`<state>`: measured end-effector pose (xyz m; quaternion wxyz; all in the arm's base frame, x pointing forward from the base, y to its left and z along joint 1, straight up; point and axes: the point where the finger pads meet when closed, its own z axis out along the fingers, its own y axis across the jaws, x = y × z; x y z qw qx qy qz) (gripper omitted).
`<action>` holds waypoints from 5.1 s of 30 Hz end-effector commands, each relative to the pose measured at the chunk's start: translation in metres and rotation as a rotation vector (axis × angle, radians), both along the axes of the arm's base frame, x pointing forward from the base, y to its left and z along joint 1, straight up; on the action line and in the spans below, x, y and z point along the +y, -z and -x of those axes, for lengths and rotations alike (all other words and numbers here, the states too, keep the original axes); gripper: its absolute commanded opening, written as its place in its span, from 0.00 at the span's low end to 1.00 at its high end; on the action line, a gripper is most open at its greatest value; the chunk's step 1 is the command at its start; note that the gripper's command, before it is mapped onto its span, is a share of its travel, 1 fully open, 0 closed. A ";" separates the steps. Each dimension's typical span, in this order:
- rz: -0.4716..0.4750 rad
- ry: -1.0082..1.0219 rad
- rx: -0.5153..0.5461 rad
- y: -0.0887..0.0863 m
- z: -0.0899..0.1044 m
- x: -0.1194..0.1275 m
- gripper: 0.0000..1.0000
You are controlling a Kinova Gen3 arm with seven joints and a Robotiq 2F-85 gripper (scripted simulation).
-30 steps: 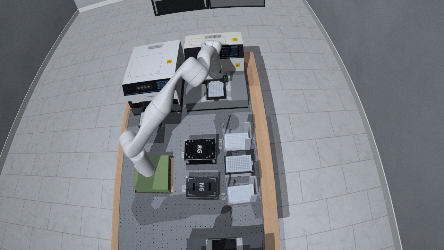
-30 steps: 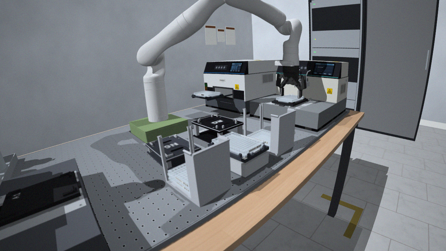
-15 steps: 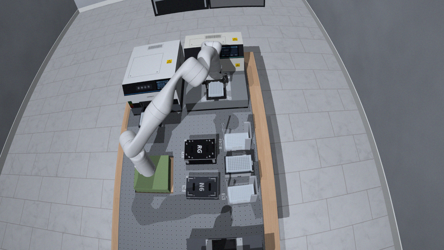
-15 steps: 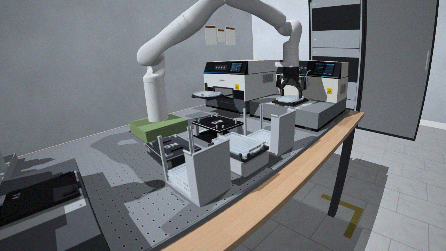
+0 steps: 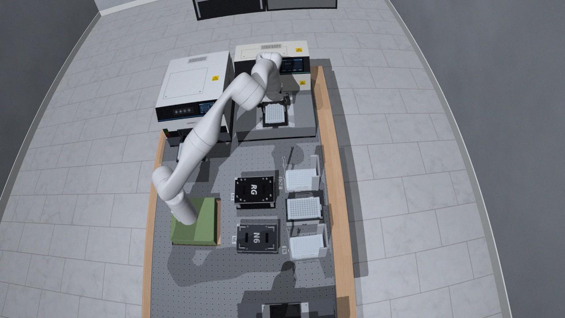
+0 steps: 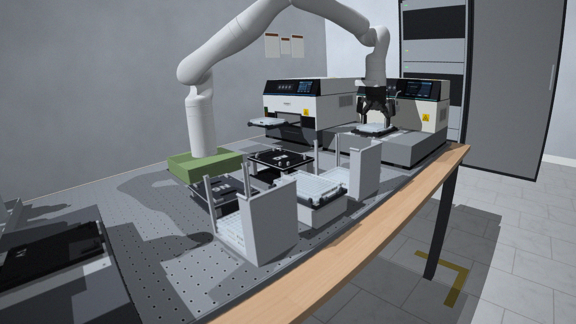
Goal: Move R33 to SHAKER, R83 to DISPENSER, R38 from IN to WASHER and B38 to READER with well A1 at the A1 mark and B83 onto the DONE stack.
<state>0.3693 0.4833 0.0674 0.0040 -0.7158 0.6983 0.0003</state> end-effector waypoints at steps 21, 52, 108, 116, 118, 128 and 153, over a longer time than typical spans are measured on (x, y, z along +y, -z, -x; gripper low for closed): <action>-0.001 0.002 -0.001 0.000 0.000 0.000 0.94; 0.000 0.009 0.000 0.001 0.001 0.001 0.94; -0.001 0.002 -0.001 -0.012 0.000 0.000 0.94; -0.001 0.002 -0.001 -0.012 0.000 0.000 0.94; -0.001 0.002 -0.001 -0.012 0.000 0.000 0.94; -0.001 0.002 -0.001 -0.012 0.000 0.000 0.94; -0.001 -0.003 0.004 -0.038 0.001 0.000 0.94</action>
